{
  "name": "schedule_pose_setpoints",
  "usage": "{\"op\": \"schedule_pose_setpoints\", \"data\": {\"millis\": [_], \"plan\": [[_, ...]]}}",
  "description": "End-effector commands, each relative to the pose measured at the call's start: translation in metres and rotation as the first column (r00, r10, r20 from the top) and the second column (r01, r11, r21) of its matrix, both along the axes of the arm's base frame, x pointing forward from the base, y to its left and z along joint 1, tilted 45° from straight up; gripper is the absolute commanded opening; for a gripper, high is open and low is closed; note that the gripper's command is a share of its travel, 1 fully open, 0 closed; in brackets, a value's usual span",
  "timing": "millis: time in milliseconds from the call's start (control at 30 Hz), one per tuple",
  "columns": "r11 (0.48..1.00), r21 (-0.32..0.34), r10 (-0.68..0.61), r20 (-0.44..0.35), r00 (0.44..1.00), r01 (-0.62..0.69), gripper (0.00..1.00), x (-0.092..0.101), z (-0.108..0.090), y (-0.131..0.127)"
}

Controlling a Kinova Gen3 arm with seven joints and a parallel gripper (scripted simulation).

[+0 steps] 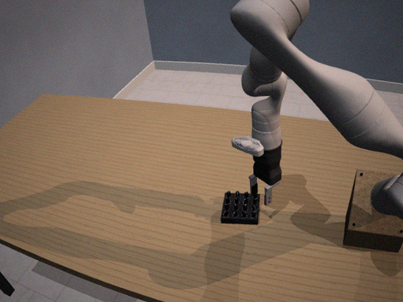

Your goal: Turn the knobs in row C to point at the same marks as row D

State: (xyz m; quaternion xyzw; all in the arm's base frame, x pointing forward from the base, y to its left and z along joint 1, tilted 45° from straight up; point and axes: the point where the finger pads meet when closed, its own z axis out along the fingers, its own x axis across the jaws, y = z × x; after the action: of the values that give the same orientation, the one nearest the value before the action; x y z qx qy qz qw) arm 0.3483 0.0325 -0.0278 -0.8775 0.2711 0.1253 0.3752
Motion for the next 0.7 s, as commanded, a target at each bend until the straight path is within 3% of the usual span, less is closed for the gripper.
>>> {"op": "schedule_pose_setpoints", "data": {"millis": [0,167,233,433,667], "plan": [[0.998,-0.001,0.066,0.093,0.994,-0.066,1.00,0.013,-0.002,-0.007],[0.971,-0.037,0.237,0.276,0.932,-0.236,1.00,0.027,-0.001,-0.013],[0.971,-0.037,0.237,0.276,0.932,-0.236,1.00,0.027,-0.001,-0.013],[0.922,-0.102,0.380,0.426,0.821,-0.374,1.00,0.040,-0.002,-0.021],[0.882,-0.154,0.458,0.504,0.732,-0.446,1.00,0.049,-0.002,-0.027]]}}
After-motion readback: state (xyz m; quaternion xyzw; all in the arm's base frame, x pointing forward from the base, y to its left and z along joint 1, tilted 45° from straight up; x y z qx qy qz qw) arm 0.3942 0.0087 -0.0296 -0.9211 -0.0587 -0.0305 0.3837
